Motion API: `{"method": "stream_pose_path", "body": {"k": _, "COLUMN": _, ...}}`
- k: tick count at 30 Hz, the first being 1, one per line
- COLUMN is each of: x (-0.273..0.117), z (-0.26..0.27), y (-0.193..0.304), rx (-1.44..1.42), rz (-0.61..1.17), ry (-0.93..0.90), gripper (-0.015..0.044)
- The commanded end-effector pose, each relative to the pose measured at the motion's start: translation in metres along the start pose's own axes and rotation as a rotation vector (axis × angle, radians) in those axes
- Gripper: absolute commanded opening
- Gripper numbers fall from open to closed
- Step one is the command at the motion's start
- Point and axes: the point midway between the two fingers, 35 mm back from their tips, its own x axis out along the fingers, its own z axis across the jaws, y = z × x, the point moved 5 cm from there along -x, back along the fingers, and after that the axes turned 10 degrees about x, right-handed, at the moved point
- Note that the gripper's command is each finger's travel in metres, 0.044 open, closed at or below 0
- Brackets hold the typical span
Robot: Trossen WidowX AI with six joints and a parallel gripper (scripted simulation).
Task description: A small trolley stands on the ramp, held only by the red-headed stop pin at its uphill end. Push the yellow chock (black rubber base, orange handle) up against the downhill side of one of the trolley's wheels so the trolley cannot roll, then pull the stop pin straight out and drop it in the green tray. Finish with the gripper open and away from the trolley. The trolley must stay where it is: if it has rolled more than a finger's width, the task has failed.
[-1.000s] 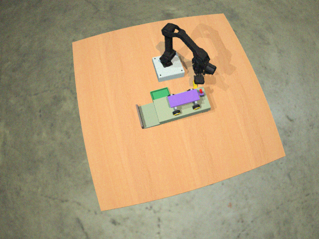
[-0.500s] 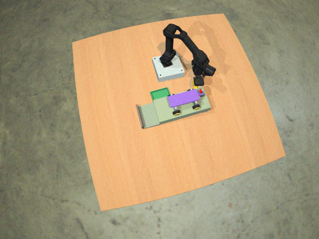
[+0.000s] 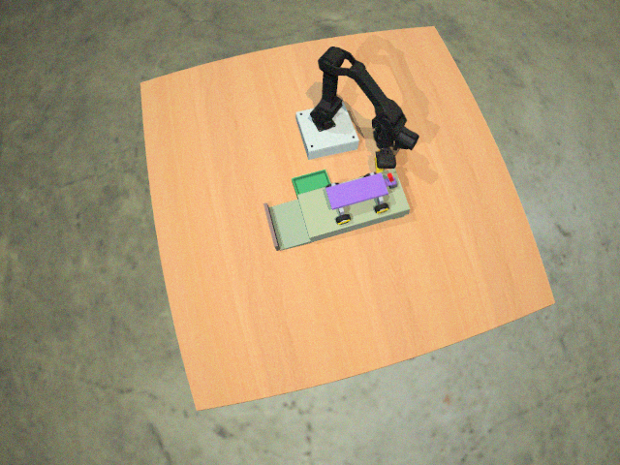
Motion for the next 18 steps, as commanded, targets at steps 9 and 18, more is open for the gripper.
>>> {"method": "stream_pose_path", "body": {"k": 9, "x": 0.02, "z": 0.001, "y": 0.003, "rx": 0.004, "rz": 0.014, "ry": -0.003, "gripper": 0.019}}
{"method": "stream_pose_path", "body": {"k": 18, "x": 0.022, "z": 0.0, "y": 0.001, "rx": 0.0, "rz": 0.004, "ry": -0.002, "gripper": 0.0164}}
